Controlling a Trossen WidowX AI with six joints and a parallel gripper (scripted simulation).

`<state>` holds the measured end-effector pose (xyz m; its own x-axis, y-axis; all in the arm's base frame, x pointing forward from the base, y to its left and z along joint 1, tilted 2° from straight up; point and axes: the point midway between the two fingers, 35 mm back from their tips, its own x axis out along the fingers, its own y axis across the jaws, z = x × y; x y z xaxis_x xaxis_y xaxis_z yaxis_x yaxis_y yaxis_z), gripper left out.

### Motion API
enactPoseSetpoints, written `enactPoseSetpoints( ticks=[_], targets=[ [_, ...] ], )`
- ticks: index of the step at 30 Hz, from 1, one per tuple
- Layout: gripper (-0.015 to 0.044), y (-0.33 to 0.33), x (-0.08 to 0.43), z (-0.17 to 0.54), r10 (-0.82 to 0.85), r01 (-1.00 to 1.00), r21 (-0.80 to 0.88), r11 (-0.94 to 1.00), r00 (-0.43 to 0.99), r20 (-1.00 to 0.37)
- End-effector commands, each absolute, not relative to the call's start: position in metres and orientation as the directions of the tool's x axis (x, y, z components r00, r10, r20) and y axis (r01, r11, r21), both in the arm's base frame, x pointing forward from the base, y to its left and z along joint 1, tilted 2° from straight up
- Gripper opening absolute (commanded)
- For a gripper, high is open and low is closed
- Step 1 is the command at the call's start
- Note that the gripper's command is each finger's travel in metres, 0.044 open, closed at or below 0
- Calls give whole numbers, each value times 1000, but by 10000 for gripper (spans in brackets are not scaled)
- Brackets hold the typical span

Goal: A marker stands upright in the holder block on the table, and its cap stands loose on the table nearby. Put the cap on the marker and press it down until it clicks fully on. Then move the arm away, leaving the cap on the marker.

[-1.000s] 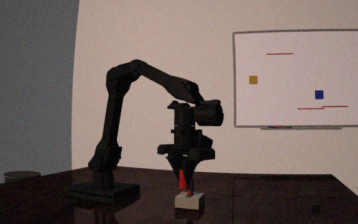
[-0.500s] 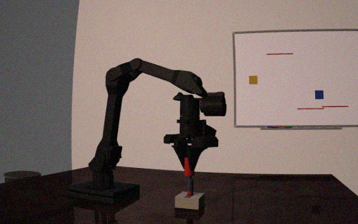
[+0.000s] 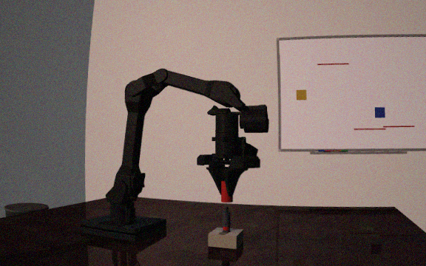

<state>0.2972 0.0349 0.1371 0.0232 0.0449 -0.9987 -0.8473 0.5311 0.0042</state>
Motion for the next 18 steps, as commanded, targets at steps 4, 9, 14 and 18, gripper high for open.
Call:
enactPoseSetpoints(
  ticks=[4, 9, 14, 18],
  targets=[
    [0, 35, 297, 131, 44, -845, 4, 535, 23, -999],
    [0, 36, 298, 123, 44, -845, 4, 535, 23, -999],
    [0, 36, 299, 115, 44, -845, 4, 535, 23, -999],
    [0, 36, 299, 109, 44, -845, 4, 535, 23, -999]
  ],
)
